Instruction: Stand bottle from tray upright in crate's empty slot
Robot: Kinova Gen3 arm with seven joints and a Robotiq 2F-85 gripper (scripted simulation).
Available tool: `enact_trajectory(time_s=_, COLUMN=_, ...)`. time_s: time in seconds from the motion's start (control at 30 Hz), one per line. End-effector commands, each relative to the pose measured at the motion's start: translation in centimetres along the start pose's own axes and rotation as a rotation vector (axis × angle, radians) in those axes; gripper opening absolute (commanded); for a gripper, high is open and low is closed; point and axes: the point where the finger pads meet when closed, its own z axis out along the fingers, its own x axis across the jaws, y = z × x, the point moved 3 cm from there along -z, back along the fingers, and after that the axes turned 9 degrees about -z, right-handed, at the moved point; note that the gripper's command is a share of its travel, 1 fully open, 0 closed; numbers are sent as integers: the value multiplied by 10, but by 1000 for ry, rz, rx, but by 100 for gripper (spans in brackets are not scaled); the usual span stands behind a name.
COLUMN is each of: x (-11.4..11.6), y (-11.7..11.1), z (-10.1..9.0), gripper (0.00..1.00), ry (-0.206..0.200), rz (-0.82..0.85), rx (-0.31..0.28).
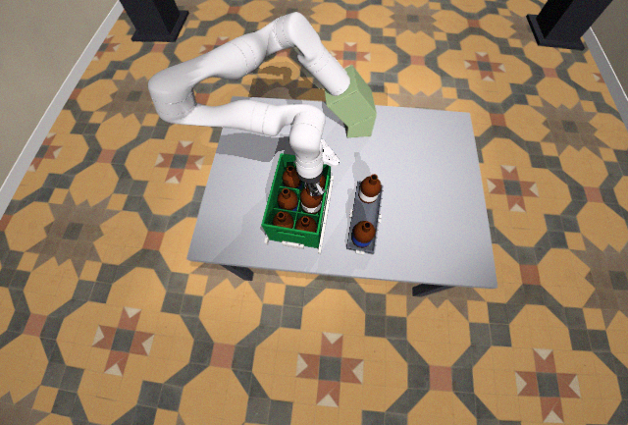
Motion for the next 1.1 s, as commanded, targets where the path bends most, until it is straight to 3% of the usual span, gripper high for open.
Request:
enact_trajectory(time_s=0.0, x=1, y=0, z=2, gripper=0, ry=5, rz=5, rx=-1)
enact_trajectory(time_s=1.07, x=1, y=0, z=27, gripper=0, ry=5, rz=5, rx=-1)
